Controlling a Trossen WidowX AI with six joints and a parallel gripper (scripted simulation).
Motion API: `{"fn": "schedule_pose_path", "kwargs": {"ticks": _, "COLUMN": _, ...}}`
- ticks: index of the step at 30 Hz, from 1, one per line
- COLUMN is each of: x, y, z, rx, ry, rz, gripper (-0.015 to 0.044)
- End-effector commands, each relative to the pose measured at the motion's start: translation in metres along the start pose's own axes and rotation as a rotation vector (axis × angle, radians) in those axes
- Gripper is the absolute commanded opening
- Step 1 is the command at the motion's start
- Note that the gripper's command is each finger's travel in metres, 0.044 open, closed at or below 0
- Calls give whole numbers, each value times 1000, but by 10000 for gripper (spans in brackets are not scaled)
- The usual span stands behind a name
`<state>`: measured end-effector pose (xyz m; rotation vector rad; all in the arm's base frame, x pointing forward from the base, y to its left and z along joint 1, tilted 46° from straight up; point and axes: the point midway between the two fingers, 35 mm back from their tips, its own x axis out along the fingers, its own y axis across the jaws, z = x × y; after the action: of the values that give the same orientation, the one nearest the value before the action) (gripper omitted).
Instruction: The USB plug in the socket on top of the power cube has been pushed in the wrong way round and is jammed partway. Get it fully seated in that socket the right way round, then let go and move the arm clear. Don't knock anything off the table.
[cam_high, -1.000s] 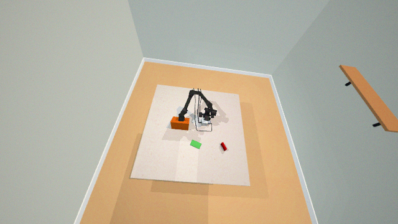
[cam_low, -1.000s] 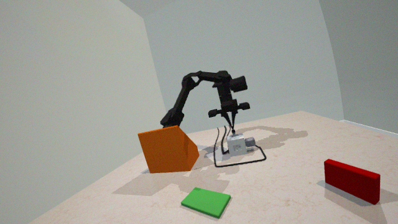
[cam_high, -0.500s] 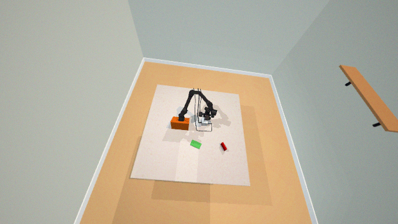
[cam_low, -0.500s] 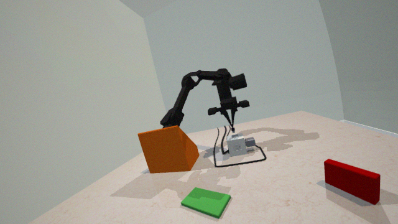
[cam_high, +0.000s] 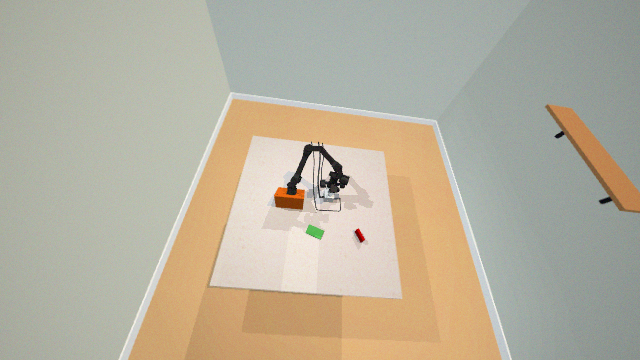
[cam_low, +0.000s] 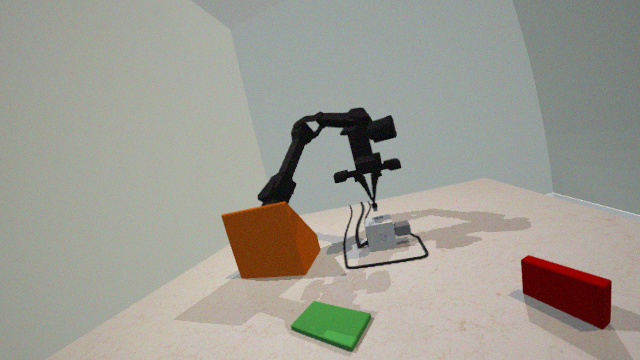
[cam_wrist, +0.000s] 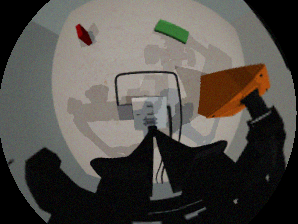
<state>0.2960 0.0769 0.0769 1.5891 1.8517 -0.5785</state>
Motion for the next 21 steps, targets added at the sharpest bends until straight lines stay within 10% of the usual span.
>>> {"fn": "schedule_pose_path", "kwargs": {"ticks": 1, "x": 0, "y": -1, "z": 0, "rx": -53, "ry": -1, "rz": -2, "gripper": 0}}
{"fn": "schedule_pose_path", "kwargs": {"ticks": 21, "x": 1, "y": -1, "z": 0, "rx": -583, "ry": 1, "rz": -2, "gripper": 0}}
